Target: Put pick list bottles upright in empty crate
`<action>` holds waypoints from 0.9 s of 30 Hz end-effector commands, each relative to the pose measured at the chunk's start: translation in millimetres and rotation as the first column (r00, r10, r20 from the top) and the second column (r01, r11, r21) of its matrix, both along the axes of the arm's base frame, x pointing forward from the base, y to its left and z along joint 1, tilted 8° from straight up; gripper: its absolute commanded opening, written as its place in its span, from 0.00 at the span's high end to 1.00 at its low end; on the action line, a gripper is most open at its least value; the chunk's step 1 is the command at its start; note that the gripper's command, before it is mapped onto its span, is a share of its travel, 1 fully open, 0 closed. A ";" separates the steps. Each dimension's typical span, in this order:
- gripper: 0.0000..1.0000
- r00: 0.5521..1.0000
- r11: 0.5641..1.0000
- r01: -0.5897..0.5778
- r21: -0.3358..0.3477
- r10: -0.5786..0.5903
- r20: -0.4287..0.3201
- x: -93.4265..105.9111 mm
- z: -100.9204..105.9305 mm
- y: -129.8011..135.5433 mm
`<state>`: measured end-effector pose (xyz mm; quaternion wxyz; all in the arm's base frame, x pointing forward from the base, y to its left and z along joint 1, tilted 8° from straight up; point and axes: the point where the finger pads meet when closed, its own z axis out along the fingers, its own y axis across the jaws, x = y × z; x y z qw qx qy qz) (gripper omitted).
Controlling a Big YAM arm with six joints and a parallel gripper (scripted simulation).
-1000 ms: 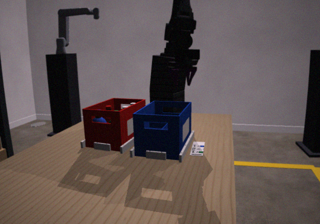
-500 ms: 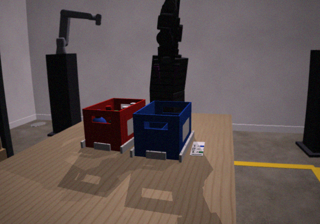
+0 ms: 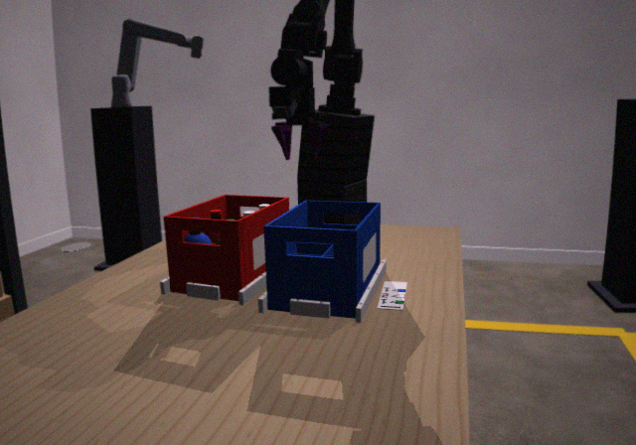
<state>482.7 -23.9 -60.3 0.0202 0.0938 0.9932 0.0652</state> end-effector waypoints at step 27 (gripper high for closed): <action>0.39 1.000 1.000 0.005 -0.002 -0.005 0.018 6.8 12.5 -137.9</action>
